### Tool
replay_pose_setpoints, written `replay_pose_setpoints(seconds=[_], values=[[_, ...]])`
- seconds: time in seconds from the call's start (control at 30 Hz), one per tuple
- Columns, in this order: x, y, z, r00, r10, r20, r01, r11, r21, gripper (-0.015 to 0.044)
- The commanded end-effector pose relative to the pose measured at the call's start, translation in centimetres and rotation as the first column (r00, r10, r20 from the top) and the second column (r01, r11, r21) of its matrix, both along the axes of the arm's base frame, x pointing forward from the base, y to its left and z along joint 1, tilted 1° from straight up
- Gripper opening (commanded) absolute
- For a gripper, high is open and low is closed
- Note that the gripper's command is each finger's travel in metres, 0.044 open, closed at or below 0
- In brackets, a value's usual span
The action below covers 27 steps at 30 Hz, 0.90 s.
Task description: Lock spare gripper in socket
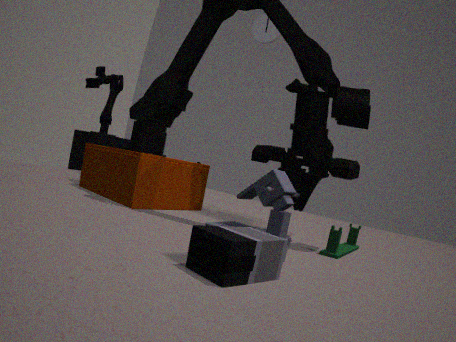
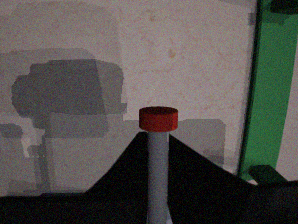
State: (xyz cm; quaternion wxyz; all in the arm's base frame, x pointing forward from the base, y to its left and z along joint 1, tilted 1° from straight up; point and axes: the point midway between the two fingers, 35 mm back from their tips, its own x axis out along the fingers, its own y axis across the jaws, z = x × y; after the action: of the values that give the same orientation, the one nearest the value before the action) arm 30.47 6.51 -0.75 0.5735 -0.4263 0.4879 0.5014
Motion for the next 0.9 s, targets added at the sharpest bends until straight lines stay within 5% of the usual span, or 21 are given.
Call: replay_pose_setpoints(seconds=[0.0, 0.87], values=[[0.0, 0.4, 0.3, 1.0, 0.008, 0.005, -0.008, 0.999, 0.039, 0.0], [0.3, 2.0, 0.8, 1.0, 0.007, 0.0, -0.007, 0.999, 0.051, 0.0]])
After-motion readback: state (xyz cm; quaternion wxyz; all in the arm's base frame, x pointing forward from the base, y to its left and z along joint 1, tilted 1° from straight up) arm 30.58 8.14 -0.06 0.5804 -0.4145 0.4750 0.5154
